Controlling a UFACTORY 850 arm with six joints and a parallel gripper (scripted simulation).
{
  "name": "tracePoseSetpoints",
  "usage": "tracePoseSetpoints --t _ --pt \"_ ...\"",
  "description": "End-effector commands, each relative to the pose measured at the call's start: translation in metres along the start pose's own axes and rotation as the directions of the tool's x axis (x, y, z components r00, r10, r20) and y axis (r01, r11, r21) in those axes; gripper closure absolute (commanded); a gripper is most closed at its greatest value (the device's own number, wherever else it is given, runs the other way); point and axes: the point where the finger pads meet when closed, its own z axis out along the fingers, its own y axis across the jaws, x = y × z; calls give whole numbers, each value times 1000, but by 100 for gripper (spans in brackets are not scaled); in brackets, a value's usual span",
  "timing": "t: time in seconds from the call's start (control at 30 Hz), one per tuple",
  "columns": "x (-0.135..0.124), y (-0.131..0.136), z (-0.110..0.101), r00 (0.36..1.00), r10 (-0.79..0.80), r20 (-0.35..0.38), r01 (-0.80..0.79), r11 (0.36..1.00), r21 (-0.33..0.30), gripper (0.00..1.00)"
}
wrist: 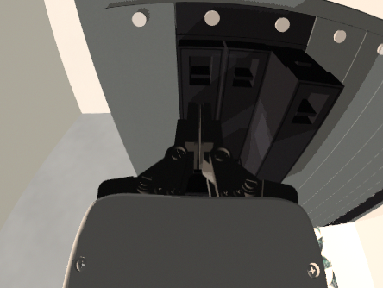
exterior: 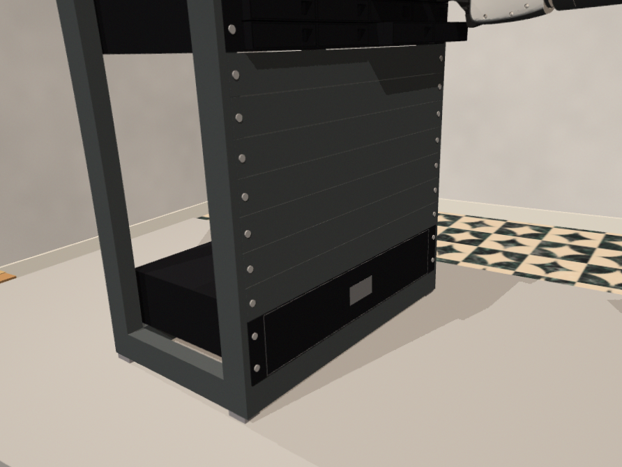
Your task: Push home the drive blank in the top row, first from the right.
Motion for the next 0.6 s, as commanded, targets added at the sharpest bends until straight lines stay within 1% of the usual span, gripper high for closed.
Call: tracePoseSetpoints --t 0.0,0.1,0.2,0.53,0.57 --pt "0 -1 -1 1000 0 0 0 1000 2 100" --pt "0 -1 -5 1000 0 0 0 1000 2 100" --pt "0 -1 -16 1000 0 0 0 1000 2 100" --pt "0 0 -72 1000 0 0 0 1000 2 100" --pt "0 0 -72 1000 0 0 0 1000 2 100"
